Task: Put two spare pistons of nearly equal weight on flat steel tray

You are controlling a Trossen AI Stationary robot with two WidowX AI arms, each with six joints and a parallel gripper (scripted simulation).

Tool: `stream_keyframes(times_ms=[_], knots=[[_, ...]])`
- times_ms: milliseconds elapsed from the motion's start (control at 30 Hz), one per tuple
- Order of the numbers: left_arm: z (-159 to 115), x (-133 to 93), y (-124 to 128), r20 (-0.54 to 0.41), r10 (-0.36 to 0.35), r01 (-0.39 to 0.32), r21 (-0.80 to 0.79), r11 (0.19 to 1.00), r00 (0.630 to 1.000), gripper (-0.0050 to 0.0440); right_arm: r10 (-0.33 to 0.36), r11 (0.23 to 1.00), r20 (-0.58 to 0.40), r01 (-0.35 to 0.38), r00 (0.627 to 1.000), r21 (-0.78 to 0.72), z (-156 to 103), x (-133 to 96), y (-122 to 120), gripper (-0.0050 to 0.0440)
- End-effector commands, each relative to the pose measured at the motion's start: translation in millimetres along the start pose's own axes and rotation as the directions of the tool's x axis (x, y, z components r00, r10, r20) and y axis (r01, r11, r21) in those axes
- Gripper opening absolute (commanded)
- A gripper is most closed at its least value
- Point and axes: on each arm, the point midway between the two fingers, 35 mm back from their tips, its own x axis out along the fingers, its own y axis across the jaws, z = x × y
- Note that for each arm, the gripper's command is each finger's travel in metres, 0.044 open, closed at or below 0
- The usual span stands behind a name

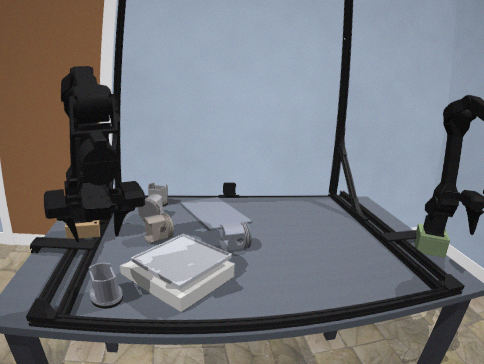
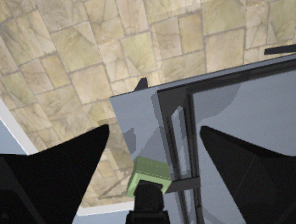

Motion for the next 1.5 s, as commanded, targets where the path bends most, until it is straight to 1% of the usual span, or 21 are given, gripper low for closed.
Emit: stream_keyframes(times_ms=[0, 1000, 1300, 1467], knots=[[-0.4, 0.1, -0.4, -0.002, -0.003, 0.003, 0.003, 1.0, 1.0, 0.044, 0.002, 1.0, -0.015, -0.002, 1.0, -0.005, -0.3, 9.1, 0.2, 0.0378], [-0.4, 0.1, -0.4, -0.002, -0.003, 0.003, 0.003, 1.0, 1.0, 0.044, 0.002, 1.0, -0.015, -0.002, 1.0, -0.005, 5.5, 55.4, 0.6, 0.0378], [-0.4, 0.1, -0.4, -0.002, -0.003, 0.003, 0.003, 1.0, 1.0, 0.044, 0.005, 1.0, -0.023, -0.005, 1.0, -0.01, 5.3, 62.9, 0.5, 0.0378], [-0.4, 0.1, -0.4, -0.002, -0.003, 0.003, 0.003, 1.0, 1.0, 0.044, 0.005, 1.0, -0.023, -0.005, 1.0, -0.01, 5.2, 71.2, 0.6, 0.0378]])
